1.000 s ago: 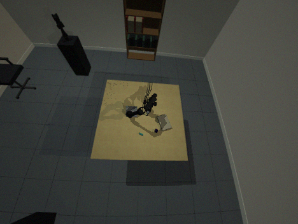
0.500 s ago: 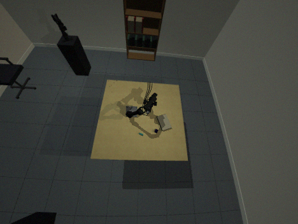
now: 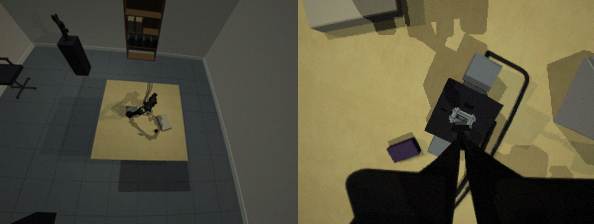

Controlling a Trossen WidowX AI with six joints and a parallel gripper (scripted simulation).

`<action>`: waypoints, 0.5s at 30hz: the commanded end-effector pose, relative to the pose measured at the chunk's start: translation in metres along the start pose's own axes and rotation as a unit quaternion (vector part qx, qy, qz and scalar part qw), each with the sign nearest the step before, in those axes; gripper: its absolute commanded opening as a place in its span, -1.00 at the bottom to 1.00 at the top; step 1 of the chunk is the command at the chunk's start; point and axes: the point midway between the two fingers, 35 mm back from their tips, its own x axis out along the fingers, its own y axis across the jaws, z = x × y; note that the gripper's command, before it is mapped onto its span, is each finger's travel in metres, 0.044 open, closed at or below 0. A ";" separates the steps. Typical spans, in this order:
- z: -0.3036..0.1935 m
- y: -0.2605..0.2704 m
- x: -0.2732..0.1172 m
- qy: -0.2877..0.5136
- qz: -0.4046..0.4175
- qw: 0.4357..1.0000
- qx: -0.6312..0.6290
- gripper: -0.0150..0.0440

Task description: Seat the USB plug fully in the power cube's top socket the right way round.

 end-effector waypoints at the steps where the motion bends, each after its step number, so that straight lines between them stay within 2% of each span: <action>1: 0.000 0.000 0.000 0.000 0.000 0.999 -0.048 -0.49; 15: 0.000 0.000 0.000 0.000 0.000 0.973 -0.229 -0.49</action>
